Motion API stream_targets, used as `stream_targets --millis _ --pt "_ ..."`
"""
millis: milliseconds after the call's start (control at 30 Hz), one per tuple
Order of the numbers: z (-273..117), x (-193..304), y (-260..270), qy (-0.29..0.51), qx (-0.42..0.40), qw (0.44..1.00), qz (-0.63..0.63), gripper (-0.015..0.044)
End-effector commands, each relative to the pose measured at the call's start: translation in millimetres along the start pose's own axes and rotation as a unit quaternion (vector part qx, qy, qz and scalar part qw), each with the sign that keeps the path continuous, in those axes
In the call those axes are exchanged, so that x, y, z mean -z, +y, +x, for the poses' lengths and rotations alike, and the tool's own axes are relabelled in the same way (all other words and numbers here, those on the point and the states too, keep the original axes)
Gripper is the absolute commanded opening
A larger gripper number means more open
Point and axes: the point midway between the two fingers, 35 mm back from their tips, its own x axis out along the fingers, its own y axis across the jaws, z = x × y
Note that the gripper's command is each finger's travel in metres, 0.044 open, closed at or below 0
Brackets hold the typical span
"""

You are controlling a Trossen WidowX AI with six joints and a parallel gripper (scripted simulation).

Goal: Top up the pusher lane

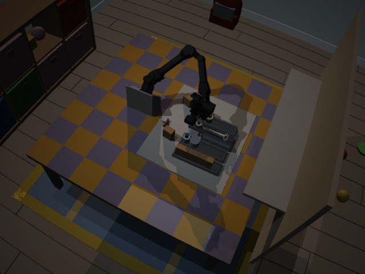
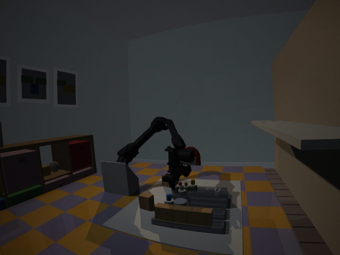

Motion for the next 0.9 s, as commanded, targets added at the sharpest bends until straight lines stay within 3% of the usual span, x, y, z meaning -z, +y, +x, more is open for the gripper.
stream_targets --millis 0,867 --pt "-3.8 -10.6 2.4 -0.012 -0.001 1.0 -0.009 0.0" --pt "-2.2 -12.9 1.8 -0.012 -0.001 1.0 -0.009 0.0"
